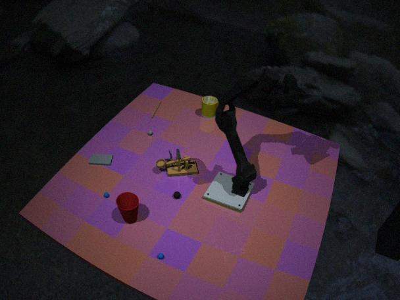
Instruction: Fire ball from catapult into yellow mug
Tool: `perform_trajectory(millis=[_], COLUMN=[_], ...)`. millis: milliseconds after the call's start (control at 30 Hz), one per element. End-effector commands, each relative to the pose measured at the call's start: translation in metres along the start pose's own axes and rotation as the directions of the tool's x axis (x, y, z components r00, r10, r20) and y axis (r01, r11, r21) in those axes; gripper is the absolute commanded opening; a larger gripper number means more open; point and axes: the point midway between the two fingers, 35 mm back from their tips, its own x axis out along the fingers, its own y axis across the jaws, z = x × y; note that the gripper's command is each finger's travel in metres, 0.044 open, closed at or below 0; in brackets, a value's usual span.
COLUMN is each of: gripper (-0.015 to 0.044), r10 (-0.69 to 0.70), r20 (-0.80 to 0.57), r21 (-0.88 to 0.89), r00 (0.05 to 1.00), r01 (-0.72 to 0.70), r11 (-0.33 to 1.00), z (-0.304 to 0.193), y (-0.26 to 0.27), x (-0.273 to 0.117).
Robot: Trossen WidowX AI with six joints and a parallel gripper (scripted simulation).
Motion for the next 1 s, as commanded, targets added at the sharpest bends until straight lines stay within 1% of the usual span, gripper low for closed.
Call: perform_trajectory(millis=[0, 33, 267, 467, 700, 967], gripper=[0.0426, 0.044, 0.044, 0.044, 0.044, 0.044], r10=[0.001, 0.005, 0.066, 0.128, 0.207, 0.302], r20=[-0.004, -0.016, -0.174, -0.311, -0.453, -0.584], r21=[0.003, 0.013, 0.153, 0.279, 0.418, 0.554], r00=[1.0, 1.0, 0.983, 0.942, 0.867, 0.754], r01=[-0.001, -0.005, -0.04, -0.039, 0.002, 0.098], r11=[1.0, 1.0, 0.987, 0.96, 0.908, 0.827], z=[-0.001, -0.004, -0.043, -0.079, -0.118, -0.156], y=[0.0, 0.001, 0.015, 0.03, 0.049, 0.074], x=[0.0, 0.001, 0.002, -0.003, -0.018, -0.045])
